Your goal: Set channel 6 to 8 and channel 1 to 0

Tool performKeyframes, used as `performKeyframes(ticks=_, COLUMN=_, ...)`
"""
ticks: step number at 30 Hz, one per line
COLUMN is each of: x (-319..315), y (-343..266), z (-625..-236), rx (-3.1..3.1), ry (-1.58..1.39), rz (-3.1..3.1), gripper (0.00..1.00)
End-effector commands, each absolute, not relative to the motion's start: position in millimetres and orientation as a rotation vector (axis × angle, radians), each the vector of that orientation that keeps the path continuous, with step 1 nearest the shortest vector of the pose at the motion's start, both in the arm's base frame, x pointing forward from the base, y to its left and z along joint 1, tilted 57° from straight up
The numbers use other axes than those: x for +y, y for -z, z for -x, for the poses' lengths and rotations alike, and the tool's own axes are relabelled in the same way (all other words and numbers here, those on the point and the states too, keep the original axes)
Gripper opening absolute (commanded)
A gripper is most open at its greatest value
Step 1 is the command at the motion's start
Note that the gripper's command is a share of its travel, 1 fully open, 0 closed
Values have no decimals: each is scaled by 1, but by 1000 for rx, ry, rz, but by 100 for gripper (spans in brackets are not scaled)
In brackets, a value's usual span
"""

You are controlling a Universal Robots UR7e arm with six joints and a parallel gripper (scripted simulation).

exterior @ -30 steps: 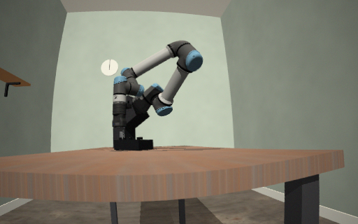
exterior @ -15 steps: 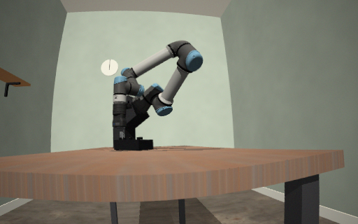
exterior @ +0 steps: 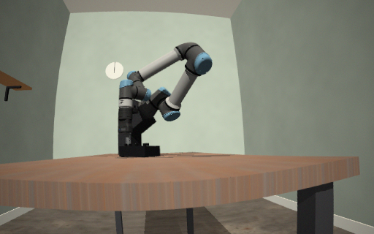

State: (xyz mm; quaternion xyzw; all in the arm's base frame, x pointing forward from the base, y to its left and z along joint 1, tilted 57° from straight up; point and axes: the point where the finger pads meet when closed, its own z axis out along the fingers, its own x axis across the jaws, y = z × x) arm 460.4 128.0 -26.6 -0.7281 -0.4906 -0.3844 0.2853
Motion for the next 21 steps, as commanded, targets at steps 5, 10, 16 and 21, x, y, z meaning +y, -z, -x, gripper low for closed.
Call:
performKeyframes(ticks=5, x=119, y=21, z=-458, rx=-1312, ry=1029, rz=1948, gripper=0)
performKeyframes(ticks=10, x=107, y=12, z=-453, rx=-1312, ry=1029, rz=1948, gripper=0)
performKeyframes(ticks=16, x=99, y=7, z=-451, rx=-1312, ry=1029, rz=1948, gripper=0)
performKeyframes(ticks=21, x=96, y=5, z=-449, rx=-1312, ry=1029, rz=1948, gripper=0)
